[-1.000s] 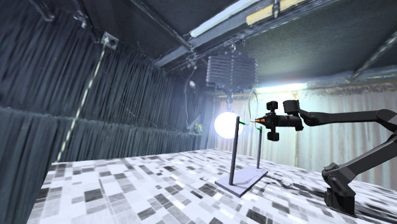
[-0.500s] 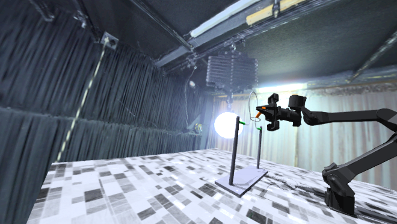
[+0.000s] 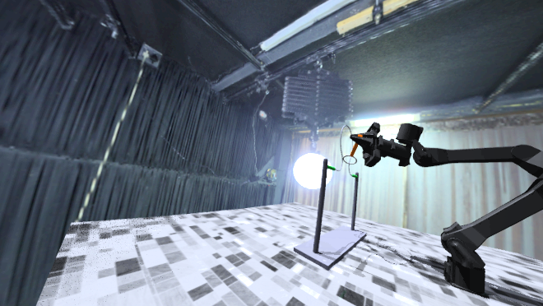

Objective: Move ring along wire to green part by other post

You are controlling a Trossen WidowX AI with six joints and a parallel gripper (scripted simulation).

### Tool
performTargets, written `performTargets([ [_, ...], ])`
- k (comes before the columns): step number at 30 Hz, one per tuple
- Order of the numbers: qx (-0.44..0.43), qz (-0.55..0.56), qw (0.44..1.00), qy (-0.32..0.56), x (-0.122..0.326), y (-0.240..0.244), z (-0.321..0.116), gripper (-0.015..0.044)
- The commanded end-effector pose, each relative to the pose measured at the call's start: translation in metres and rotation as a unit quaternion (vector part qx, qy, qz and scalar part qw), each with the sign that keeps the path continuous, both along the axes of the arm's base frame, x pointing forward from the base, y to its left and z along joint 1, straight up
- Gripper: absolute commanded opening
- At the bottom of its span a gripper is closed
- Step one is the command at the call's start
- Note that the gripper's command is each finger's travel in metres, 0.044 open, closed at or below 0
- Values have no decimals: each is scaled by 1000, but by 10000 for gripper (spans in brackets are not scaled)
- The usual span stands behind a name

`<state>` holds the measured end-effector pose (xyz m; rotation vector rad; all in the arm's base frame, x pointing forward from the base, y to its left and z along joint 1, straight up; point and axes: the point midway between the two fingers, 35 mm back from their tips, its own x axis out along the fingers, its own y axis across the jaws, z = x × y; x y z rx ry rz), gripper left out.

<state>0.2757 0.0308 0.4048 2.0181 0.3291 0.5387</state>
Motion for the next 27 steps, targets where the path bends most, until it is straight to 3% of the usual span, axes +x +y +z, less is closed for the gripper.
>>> performTargets([
  [1, 25, -7, 1000, 2, 1, -6, 8, -150],
  [12, 31, -5, 999, 4, 0, -14, 18, -150],
  [27, -37, -5, 999, 15, 0, -13, 17, -150],
])
